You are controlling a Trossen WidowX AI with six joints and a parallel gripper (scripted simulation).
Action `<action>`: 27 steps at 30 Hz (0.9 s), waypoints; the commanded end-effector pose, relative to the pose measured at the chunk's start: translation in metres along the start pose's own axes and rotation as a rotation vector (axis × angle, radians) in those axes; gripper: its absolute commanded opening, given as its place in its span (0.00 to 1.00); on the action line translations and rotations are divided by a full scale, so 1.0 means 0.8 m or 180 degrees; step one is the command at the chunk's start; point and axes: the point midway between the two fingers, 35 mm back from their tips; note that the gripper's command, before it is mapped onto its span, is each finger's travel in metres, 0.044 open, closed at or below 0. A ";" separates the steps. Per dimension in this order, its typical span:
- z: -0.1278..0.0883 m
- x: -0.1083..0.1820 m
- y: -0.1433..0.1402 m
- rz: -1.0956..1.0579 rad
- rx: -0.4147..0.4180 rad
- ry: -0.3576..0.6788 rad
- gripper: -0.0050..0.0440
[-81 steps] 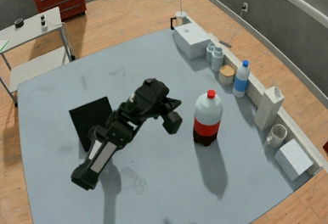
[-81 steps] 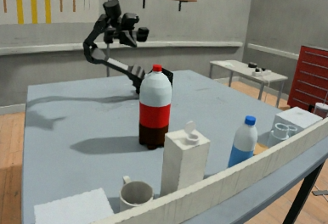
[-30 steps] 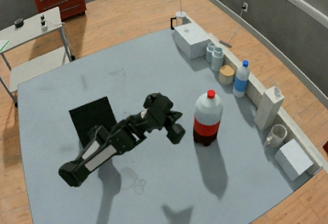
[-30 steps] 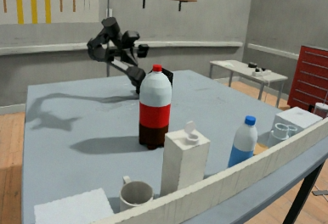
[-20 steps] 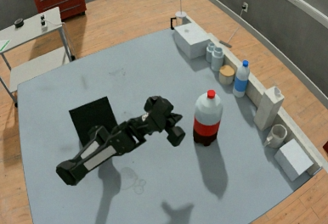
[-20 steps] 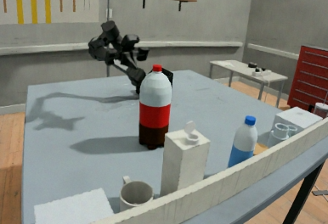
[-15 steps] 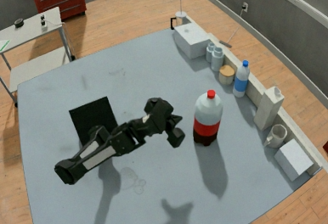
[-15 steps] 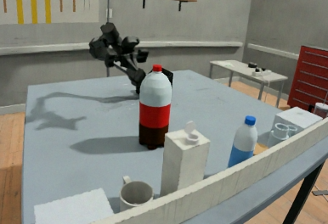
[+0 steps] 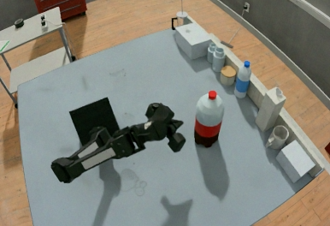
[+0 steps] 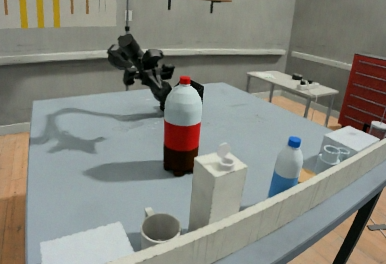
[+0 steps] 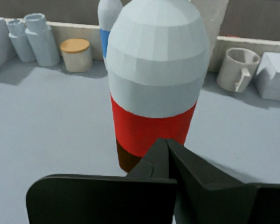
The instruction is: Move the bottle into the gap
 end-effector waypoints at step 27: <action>0.015 0.052 0.004 -0.0038 0.0077 -0.0075 0.00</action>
Point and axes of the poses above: the point midway between the two fingers, 35 mm back from their tips, its own z axis out along the fingers, its own y axis across the jaws, x = y × z, and after that the axes turned 4 degrees about -z, right-handed
